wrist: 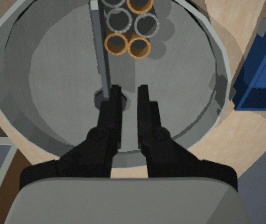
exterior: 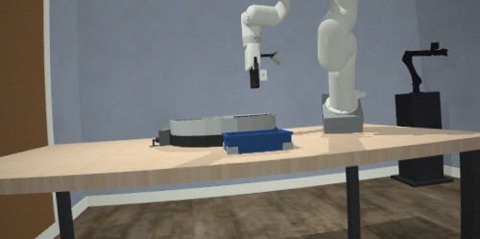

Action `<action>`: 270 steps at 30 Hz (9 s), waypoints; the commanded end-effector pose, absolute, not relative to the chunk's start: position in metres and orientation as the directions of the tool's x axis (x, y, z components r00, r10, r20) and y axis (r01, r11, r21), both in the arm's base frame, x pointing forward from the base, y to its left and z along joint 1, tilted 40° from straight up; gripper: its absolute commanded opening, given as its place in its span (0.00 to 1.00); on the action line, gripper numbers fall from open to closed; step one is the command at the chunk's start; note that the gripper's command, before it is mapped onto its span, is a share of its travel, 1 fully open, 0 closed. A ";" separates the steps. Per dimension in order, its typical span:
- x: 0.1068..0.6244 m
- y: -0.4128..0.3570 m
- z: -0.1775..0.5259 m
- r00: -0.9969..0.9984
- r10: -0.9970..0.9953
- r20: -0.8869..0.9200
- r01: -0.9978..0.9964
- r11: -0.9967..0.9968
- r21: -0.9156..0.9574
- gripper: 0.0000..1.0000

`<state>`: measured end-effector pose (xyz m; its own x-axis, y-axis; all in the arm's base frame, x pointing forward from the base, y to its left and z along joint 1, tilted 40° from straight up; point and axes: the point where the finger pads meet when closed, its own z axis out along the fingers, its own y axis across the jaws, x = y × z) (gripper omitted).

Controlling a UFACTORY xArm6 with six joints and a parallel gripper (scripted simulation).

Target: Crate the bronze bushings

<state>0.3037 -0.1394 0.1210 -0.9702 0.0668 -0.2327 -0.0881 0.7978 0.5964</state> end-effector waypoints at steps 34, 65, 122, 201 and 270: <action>0.304 -0.141 0.122 -0.970 0.067 -0.235 -0.089 0.799 0.594 0.13; 0.305 -0.139 0.121 -0.968 0.053 -0.245 -0.105 0.800 0.590 0.40; 0.344 -0.082 0.080 -0.757 -0.389 -0.524 -0.612 0.702 0.364 0.40; 0.359 -0.042 0.029 -0.757 -0.389 -0.524 -0.612 0.702 0.364 0.40; 0.354 -0.057 0.048 -0.757 -0.389 -0.524 -0.612 0.702 0.364 0.00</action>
<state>0.3554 -0.0489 0.0380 -0.7582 -0.3890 -0.5232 -0.6124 0.7005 0.3666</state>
